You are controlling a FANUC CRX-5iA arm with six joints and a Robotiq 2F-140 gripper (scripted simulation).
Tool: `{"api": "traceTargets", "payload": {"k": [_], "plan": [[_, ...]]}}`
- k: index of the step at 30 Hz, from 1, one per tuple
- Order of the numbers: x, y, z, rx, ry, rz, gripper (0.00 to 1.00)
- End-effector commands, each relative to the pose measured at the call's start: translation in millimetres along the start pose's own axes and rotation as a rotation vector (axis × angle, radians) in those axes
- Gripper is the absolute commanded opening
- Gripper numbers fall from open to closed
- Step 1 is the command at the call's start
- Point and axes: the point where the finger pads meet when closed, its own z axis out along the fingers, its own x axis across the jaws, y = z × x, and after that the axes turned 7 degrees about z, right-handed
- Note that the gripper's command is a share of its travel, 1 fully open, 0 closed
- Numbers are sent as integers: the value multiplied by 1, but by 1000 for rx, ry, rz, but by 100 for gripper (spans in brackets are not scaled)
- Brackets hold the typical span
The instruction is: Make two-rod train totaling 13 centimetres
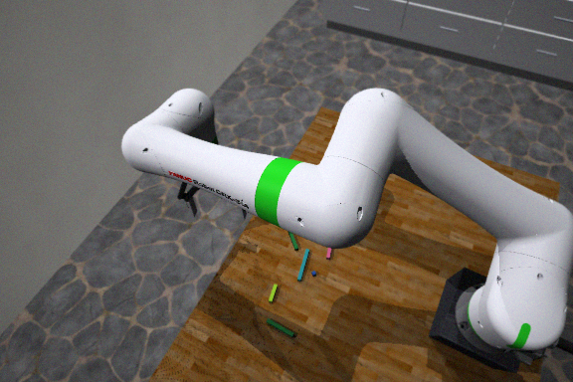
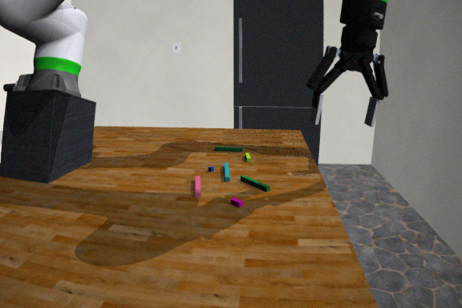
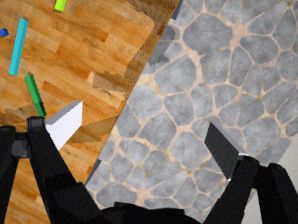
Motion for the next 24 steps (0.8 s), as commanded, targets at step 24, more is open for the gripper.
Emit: {"api": "traceTargets", "payload": {"k": [24], "plan": [[-194,45,37,-158,62,-449,100]]}}
